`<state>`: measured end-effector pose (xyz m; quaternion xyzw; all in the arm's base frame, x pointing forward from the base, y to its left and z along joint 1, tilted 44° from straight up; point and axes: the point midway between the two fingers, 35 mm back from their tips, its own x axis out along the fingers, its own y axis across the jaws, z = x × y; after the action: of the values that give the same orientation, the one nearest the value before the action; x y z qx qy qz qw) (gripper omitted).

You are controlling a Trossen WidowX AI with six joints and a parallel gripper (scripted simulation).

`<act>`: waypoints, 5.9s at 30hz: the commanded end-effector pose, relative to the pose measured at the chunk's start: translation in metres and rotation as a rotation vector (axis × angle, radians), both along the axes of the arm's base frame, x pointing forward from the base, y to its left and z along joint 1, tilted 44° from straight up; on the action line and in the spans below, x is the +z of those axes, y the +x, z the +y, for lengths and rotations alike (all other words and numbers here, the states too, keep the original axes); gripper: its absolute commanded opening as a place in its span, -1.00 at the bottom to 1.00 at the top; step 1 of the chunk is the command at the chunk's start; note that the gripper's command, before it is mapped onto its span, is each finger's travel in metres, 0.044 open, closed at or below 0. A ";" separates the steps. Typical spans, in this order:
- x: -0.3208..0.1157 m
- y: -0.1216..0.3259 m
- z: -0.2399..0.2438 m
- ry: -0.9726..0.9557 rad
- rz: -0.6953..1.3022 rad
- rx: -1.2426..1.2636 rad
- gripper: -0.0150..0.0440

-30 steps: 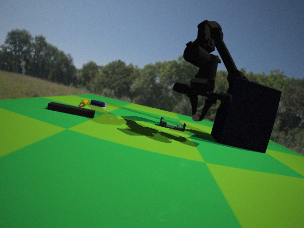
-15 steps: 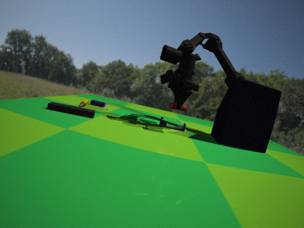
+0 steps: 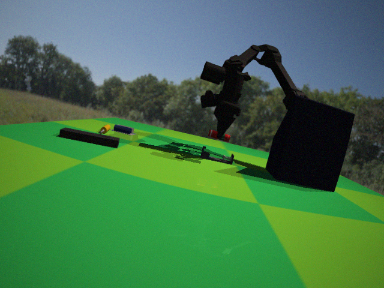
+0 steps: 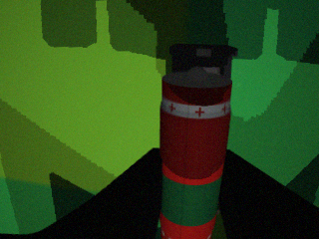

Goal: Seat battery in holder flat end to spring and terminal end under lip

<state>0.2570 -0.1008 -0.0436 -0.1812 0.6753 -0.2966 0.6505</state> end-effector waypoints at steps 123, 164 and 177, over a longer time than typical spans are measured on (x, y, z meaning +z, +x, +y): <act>-0.033 -0.043 -0.031 -0.030 -0.314 0.333 -0.26; -0.038 -0.037 -0.030 -0.009 -0.287 0.310 -0.26; -0.043 -0.029 -0.030 0.010 -0.267 0.259 -0.26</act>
<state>0.2274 -0.1326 -0.0828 -0.2334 0.5488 -0.2288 0.7694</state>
